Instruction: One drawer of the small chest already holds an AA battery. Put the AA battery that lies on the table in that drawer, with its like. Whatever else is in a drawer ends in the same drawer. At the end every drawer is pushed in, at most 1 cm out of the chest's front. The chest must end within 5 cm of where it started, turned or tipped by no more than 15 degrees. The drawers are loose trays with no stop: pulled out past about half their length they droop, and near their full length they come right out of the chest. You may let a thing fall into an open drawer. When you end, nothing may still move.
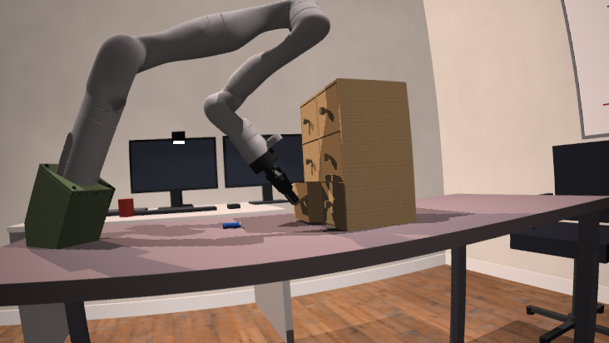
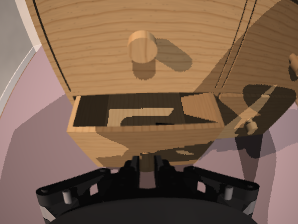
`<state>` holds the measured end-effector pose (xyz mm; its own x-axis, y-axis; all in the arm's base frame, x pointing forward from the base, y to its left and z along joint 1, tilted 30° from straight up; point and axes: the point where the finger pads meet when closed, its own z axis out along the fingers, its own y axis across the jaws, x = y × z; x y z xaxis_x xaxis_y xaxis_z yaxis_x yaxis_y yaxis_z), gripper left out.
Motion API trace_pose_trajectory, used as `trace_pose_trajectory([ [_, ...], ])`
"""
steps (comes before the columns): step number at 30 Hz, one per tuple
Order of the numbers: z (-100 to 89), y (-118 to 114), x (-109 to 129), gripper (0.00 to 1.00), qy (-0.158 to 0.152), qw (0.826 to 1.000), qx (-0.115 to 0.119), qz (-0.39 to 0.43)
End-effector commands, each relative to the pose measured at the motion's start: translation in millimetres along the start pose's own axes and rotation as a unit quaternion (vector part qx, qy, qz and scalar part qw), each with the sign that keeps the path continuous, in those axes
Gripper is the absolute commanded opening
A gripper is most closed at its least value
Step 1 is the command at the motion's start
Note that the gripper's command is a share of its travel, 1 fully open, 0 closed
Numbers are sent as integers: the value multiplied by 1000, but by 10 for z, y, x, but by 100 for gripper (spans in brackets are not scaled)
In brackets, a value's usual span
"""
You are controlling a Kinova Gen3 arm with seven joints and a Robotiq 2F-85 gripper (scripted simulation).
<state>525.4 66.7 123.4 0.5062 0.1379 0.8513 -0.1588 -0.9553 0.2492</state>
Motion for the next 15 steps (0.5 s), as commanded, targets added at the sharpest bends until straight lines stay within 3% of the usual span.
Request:
trace_pose_trajectory([
  [1,-14,-21,-38,13,-2,1000,2,-3],
  [15,-112,-19,-177,13,-2,1000,2,-3],
])
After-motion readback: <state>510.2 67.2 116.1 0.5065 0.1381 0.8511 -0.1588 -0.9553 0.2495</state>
